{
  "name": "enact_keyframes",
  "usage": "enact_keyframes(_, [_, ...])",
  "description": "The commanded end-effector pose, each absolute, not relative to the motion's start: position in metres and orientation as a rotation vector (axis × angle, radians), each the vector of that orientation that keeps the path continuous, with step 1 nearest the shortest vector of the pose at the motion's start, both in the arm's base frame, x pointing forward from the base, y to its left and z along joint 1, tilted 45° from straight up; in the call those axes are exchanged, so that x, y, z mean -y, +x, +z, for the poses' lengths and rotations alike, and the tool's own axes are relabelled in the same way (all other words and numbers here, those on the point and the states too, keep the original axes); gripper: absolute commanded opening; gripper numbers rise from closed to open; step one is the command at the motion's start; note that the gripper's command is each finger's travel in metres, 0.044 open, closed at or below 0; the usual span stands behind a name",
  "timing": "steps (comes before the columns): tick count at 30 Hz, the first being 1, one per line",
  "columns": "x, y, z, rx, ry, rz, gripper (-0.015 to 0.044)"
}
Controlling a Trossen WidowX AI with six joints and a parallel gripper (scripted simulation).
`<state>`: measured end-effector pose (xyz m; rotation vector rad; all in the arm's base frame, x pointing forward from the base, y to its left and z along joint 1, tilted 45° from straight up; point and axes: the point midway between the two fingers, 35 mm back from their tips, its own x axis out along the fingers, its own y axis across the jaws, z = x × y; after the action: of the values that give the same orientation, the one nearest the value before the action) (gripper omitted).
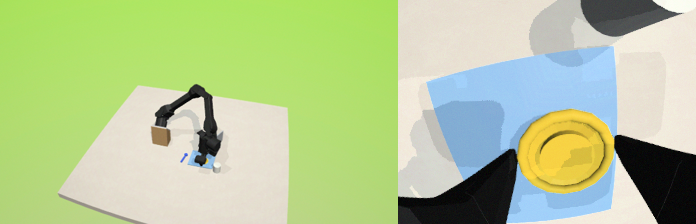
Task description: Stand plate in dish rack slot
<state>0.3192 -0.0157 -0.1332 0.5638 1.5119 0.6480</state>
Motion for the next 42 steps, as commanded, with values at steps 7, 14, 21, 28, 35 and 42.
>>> enact_keyframes(7, [0.014, 0.319, -0.134, -1.511, 0.574, 0.649, 0.0295])
enact_keyframes(14, [0.021, 0.321, -0.129, -1.511, 0.572, 0.647, 0.0170])
enact_keyframes(21, [0.051, 0.330, -0.104, -1.512, 0.568, 0.640, 0.0000])
enact_keyframes(28, [0.079, 0.336, -0.080, -1.513, 0.566, 0.637, 0.0000])
enact_keyframes(35, [0.102, 0.339, -0.057, -1.513, 0.566, 0.637, 0.0000])
enact_keyframes(42, [0.123, 0.340, -0.037, -1.513, 0.567, 0.640, 0.0000])
